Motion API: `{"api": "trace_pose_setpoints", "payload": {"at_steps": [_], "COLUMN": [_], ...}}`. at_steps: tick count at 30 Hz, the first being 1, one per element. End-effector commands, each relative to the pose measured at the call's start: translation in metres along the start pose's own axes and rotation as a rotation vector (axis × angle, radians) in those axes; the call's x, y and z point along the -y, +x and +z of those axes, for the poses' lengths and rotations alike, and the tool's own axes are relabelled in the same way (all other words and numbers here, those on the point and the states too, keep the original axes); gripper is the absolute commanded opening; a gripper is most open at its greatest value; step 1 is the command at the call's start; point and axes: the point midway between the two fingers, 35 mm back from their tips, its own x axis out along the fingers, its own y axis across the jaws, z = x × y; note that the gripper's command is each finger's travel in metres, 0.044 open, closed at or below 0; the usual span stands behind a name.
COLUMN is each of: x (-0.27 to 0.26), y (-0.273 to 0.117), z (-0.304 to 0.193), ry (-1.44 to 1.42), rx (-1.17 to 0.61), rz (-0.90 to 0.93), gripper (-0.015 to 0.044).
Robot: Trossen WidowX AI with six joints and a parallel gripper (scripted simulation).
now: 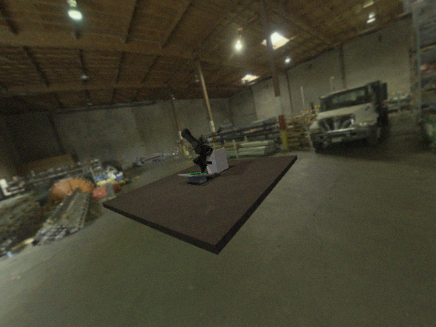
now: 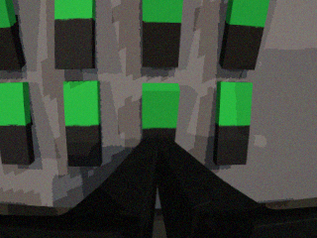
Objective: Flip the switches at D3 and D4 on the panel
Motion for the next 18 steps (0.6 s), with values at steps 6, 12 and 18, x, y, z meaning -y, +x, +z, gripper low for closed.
{"api": "trace_pose_setpoints", "payload": {"at_steps": [6, 12, 18], "x": [-0.002, 0.0, 0.011], "y": [-0.057, -0.065, -0.065], "z": [0.002, 0.002, 0.003], "ry": [-0.003, -0.003, -0.003], "rx": [-0.026, -0.027, -0.028], "rz": [0.003, -0.001, -0.001], "gripper": [0.0, 0.0, 0.0]}}
